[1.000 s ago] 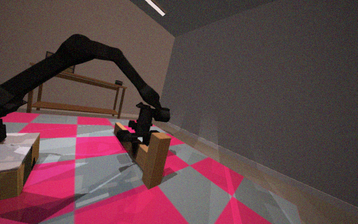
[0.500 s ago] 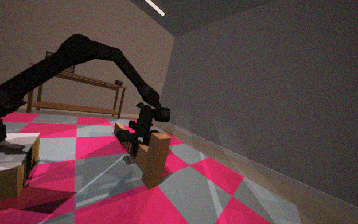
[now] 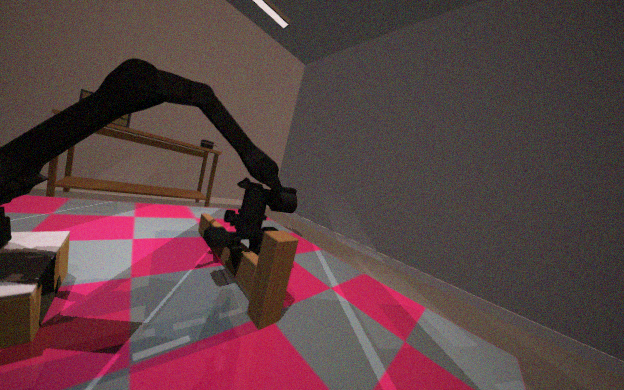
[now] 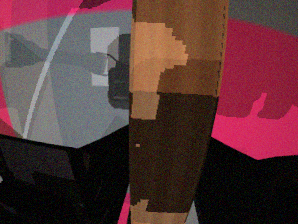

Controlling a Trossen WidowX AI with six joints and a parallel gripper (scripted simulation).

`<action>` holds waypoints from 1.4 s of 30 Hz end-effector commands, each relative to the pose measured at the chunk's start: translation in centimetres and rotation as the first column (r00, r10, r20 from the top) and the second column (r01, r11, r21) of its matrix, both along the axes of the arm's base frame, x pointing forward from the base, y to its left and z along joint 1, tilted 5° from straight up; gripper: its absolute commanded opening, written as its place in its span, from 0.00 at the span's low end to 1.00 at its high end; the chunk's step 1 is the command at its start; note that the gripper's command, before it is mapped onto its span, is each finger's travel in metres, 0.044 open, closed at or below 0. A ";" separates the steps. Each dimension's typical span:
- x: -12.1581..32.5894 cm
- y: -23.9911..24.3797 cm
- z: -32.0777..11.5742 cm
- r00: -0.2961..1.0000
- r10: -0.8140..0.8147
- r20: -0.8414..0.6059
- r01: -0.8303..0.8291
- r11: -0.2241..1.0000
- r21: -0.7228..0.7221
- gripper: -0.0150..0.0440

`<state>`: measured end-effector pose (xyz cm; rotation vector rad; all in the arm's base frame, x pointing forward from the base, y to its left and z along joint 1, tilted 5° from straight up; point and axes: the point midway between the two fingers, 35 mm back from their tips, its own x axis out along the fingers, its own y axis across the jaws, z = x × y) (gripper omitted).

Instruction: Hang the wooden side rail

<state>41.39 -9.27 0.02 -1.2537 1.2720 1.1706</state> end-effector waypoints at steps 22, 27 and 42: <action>0.1 -0.4 0.3 1.000 0.003 0.006 -0.003 1.000 -0.005 0.25; 0.1 -0.4 0.4 1.000 0.003 0.006 -0.003 1.000 -0.005 0.25; 0.2 -0.5 0.5 1.000 0.003 0.006 -0.003 1.000 -0.005 0.25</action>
